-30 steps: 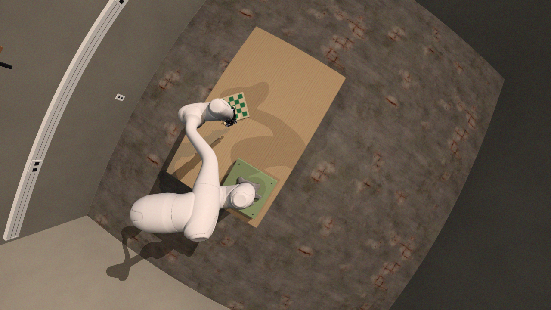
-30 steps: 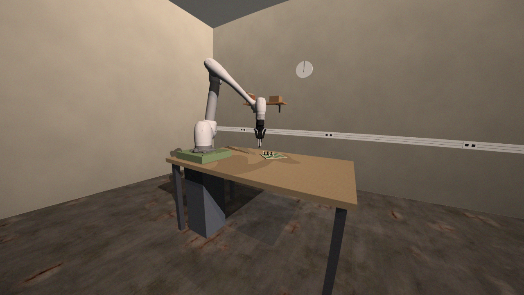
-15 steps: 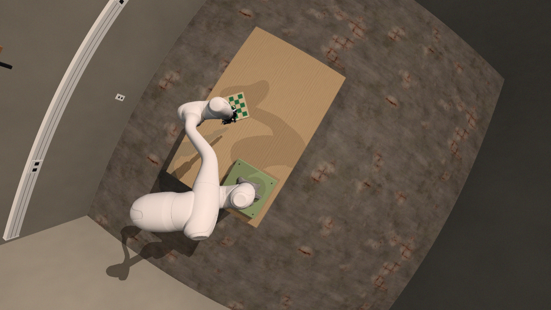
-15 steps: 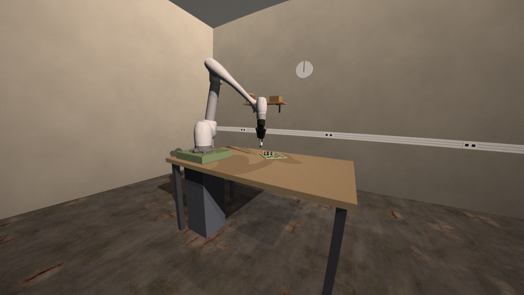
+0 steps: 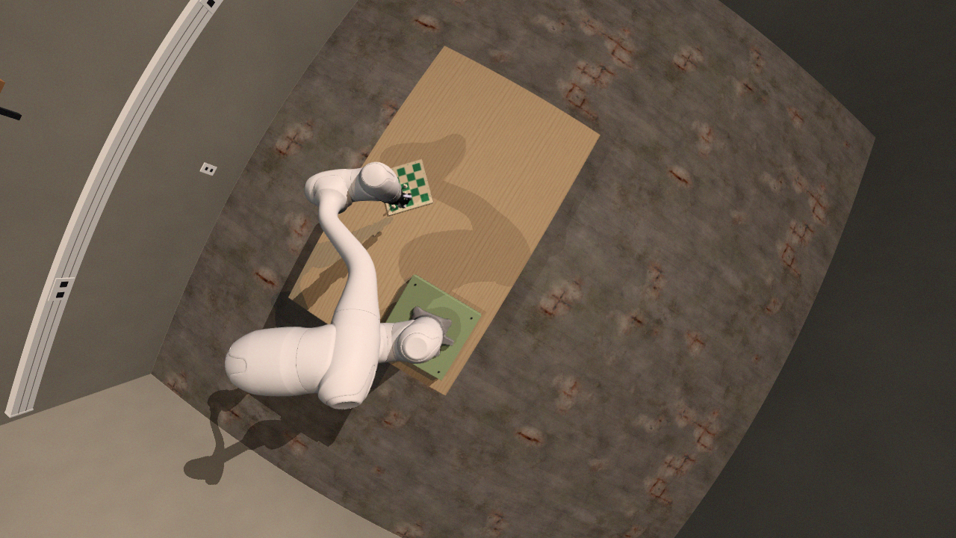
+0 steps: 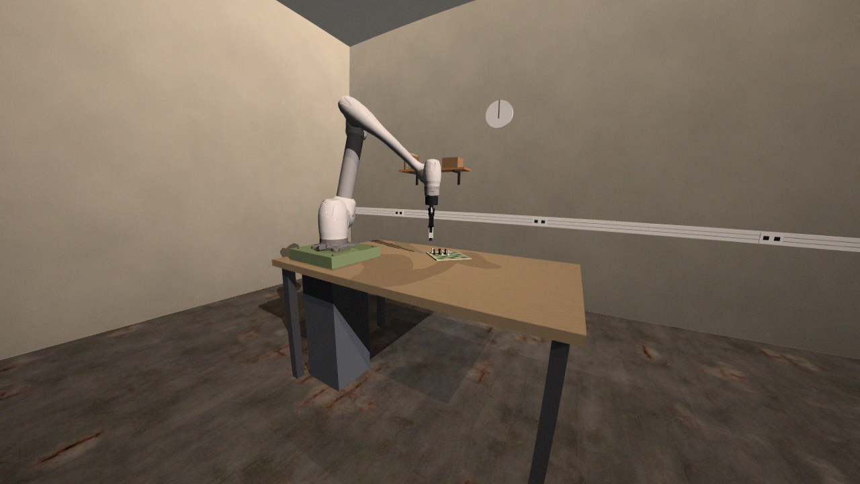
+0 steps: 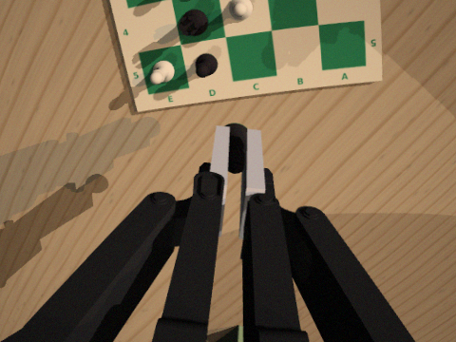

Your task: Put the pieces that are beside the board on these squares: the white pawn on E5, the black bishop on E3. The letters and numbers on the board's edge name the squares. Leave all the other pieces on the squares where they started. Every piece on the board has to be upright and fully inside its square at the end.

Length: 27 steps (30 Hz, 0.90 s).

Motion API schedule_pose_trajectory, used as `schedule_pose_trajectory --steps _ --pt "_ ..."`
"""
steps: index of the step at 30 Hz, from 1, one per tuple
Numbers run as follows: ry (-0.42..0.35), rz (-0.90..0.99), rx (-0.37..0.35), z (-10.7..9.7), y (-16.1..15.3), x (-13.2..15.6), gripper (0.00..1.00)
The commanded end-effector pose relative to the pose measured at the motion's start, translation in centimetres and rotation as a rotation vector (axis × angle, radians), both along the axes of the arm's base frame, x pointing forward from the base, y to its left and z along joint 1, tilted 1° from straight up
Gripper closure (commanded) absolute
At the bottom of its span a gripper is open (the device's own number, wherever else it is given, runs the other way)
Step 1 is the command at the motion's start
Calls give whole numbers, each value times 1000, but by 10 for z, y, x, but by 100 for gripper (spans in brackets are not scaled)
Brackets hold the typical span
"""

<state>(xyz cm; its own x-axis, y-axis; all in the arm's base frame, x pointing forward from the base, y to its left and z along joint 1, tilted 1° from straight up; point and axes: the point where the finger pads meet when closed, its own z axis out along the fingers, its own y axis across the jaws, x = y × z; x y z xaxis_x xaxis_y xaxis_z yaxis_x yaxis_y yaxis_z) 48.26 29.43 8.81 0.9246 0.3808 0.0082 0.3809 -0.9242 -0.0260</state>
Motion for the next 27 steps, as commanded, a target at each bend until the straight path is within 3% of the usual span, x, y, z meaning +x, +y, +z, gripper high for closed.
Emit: schedule_pose_trajectory --steps 1,3,5,6,20,22,23,27 --pt "-3 -278 -23 1 11 5 100" --pt "0 -414 -18 2 16 8 100" --pt "0 -414 -18 2 16 8 100" --pt "2 -579 -21 2 18 9 100" --pt "46 -1511 15 3 54 26 100" --pt "46 -1511 15 3 54 26 100" --pt "54 -1677 16 4 56 27 100" --pt "72 -1932 21 4 67 31 100"
